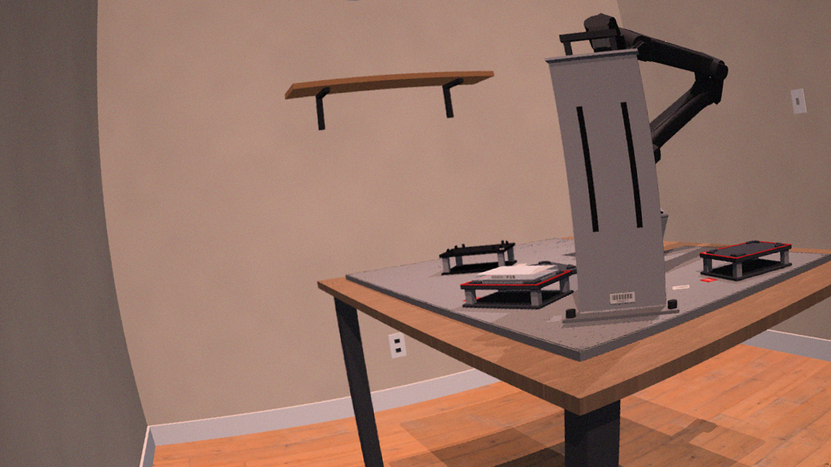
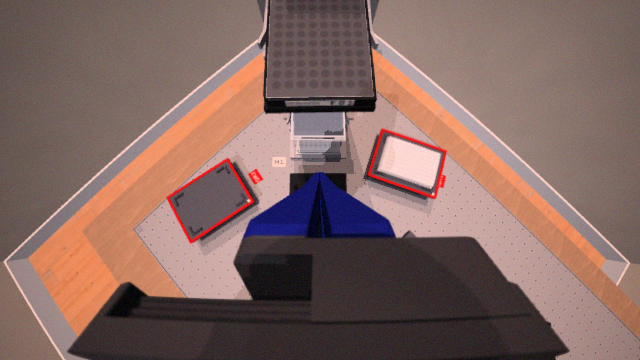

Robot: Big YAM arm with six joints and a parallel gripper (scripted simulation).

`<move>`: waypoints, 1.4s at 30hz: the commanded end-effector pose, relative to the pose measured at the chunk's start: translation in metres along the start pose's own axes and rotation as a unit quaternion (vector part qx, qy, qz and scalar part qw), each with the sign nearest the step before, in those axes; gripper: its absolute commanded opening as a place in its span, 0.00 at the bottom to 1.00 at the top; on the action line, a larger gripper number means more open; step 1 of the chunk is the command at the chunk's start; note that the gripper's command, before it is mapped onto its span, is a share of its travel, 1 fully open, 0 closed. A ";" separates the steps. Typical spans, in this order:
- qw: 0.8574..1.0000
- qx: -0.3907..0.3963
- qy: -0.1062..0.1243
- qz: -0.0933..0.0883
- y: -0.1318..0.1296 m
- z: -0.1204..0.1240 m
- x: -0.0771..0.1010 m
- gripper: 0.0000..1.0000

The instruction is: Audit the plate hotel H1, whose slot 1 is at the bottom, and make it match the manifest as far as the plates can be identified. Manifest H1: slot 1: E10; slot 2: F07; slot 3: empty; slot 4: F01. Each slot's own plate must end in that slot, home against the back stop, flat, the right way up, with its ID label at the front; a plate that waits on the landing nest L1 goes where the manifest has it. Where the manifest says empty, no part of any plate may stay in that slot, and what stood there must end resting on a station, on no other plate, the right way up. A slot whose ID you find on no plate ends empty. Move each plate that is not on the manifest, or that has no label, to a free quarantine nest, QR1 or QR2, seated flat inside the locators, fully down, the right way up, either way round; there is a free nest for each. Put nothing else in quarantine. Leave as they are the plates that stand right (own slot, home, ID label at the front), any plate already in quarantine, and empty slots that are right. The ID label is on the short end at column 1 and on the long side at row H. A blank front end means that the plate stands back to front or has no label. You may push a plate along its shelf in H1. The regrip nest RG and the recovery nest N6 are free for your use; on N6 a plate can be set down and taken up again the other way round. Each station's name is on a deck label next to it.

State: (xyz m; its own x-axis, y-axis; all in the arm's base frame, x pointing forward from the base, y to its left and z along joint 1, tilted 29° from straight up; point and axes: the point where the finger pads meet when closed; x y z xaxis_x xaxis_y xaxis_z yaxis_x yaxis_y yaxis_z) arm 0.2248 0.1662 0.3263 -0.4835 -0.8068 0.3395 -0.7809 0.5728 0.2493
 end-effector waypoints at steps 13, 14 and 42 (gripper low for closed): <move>1.000 0.020 -0.023 -0.004 0.009 -0.038 0.000 0.00; 0.999 0.023 -0.026 -0.004 0.010 -0.042 0.001 0.00; 0.999 0.022 -0.029 -0.005 0.010 -0.057 -0.011 0.00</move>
Point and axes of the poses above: the point where the finger pads meet when closed, its own x axis back along the fingers, its own y axis across the jaws, z = x × y, and after that the axes turned 3 degrees about x, right-handed
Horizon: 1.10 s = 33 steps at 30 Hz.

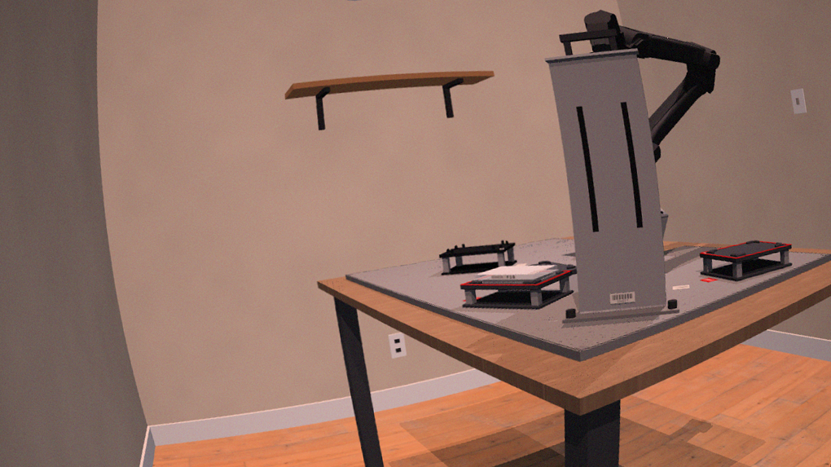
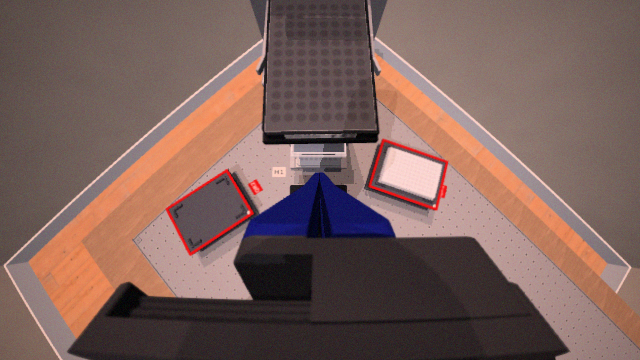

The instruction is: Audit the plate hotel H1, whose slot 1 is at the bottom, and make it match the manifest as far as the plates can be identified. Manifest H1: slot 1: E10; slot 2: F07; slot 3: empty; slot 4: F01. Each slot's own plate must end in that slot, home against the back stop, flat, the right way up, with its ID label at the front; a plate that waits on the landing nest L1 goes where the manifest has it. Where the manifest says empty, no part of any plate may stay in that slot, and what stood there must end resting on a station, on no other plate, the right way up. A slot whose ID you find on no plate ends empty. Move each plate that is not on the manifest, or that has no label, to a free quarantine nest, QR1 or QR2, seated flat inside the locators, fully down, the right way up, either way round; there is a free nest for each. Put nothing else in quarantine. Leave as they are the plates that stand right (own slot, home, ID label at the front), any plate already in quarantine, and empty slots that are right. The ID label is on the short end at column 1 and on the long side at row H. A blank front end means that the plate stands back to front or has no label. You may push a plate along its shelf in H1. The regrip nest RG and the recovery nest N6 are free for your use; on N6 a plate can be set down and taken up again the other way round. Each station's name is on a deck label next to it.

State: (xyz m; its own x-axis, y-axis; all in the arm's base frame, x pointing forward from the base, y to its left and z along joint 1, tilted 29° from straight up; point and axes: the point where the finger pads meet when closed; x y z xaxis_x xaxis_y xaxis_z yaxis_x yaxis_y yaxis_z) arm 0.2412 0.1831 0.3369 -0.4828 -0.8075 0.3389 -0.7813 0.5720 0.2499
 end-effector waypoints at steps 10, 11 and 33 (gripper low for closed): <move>0.999 0.022 -0.028 -0.004 0.010 -0.041 0.003 0.00; 0.999 0.019 -0.025 -0.005 0.009 -0.037 0.000 0.00; 0.999 0.022 -0.030 -0.005 0.010 -0.053 -0.007 0.00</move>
Point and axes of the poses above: the point where the finger pads meet when closed, its own x axis back along the fingers, its own y axis across the jaws, z = x × y, and after that the axes turned 3 degrees about x, right-handed
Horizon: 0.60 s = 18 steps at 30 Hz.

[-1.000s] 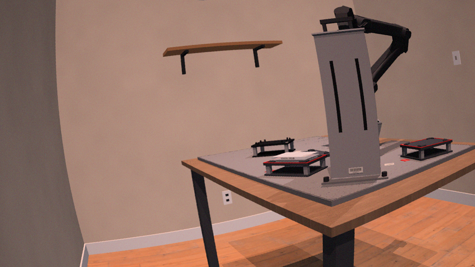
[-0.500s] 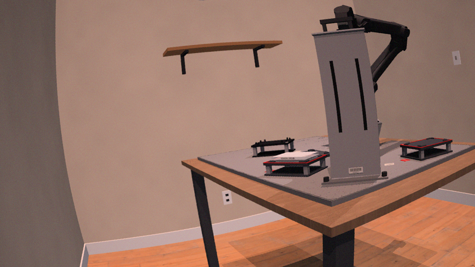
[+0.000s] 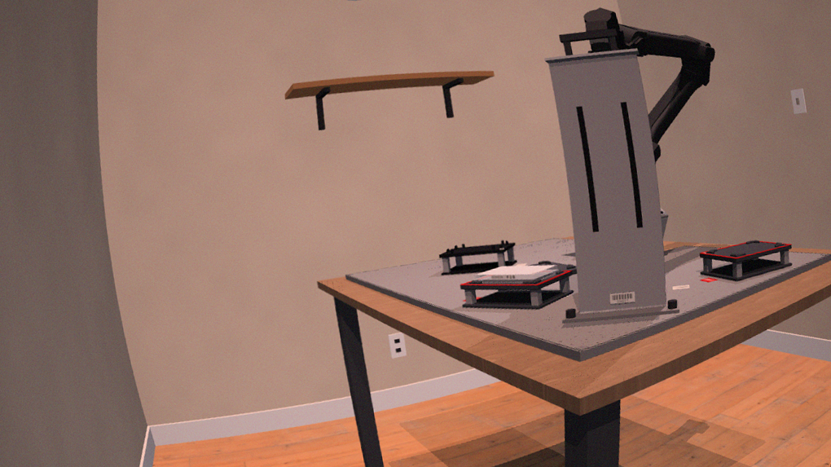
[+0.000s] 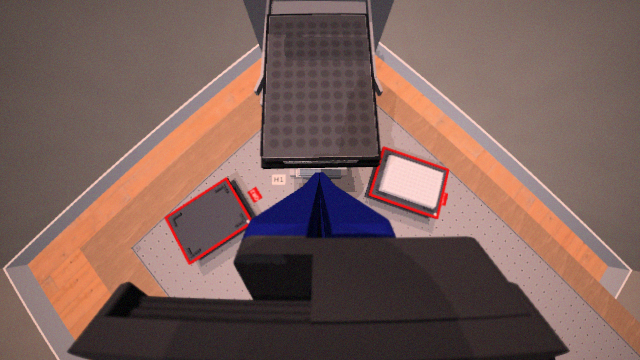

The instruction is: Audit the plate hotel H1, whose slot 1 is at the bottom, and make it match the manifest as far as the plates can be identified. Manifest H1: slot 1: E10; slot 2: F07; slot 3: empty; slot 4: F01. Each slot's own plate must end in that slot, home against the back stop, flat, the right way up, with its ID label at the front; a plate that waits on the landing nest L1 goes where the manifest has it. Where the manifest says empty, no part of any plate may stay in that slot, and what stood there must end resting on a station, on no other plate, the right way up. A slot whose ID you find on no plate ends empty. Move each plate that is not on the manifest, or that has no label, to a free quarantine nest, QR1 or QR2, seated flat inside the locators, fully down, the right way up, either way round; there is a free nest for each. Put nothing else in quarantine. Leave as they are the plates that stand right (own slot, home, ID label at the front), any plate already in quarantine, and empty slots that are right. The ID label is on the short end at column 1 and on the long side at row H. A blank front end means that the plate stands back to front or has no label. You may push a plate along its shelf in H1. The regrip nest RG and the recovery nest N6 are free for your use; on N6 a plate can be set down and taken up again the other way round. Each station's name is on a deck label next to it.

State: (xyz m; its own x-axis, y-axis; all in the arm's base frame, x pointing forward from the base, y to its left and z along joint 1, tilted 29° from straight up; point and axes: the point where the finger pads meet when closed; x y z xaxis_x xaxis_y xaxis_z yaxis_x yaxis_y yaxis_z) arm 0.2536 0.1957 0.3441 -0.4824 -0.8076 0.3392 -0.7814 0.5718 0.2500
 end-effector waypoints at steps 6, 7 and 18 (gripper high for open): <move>0.999 0.019 -0.027 -0.005 0.009 -0.037 0.003 0.00; 0.999 0.020 -0.025 -0.005 0.010 -0.039 0.004 0.00; 0.999 0.022 -0.031 -0.005 0.010 -0.047 -0.001 0.00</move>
Point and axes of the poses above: the point where the finger pads meet when closed, its own x axis back along the fingers, its own y axis across the jaws, z = x × y, and after that the axes turned 3 degrees about x, right-handed
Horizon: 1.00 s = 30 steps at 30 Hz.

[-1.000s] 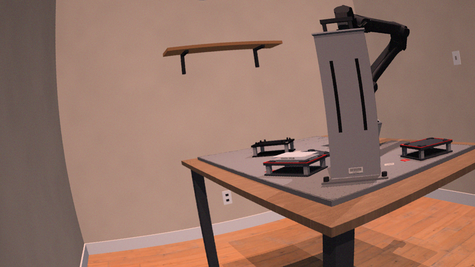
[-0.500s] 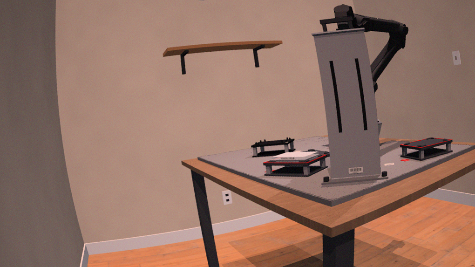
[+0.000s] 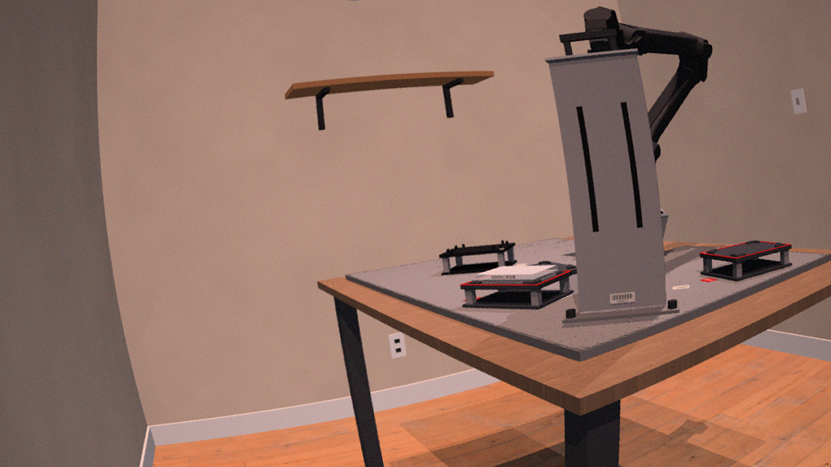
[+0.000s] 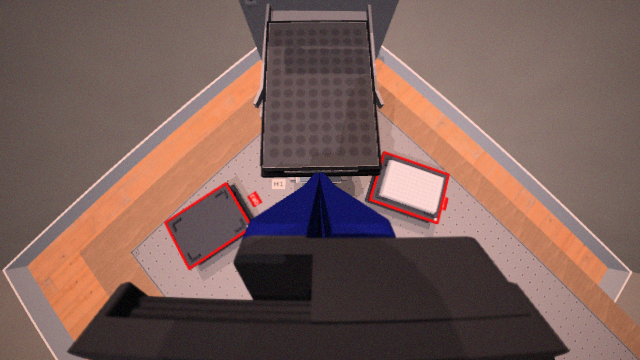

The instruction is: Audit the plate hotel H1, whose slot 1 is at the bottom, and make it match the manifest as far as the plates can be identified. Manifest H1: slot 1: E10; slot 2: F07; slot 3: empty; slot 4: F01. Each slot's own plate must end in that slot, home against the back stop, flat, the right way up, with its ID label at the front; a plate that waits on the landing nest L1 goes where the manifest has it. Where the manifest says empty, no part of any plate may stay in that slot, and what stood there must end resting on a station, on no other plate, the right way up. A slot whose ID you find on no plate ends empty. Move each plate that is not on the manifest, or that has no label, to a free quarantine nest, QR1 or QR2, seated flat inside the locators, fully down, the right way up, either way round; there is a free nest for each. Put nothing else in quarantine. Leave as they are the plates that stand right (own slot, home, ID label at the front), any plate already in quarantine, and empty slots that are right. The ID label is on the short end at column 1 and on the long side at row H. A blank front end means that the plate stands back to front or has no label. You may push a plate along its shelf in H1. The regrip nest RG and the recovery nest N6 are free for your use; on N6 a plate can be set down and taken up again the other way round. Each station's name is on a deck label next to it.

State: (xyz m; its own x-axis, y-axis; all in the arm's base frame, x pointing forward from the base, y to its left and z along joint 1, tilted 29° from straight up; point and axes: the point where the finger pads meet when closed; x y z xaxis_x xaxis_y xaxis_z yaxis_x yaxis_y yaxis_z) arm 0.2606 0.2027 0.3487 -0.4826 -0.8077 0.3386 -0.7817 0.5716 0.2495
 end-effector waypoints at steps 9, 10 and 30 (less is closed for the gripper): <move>0.999 0.021 -0.031 -0.005 0.010 -0.043 0.003 0.00; 0.999 0.021 -0.031 -0.005 0.010 -0.043 0.002 0.00; 0.999 0.018 -0.028 -0.006 0.009 -0.048 -0.008 0.00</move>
State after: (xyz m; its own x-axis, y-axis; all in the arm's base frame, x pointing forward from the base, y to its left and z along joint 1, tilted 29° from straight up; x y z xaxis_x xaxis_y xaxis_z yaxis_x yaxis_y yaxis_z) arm 0.2719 0.2141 0.3563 -0.4830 -0.8082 0.3369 -0.7824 0.5711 0.2482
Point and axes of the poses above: the point where the finger pads meet when closed, its own x axis back along the fingers, its own y axis across the jaws, z = x × y, and after that the axes turned 3 degrees about x, right-handed
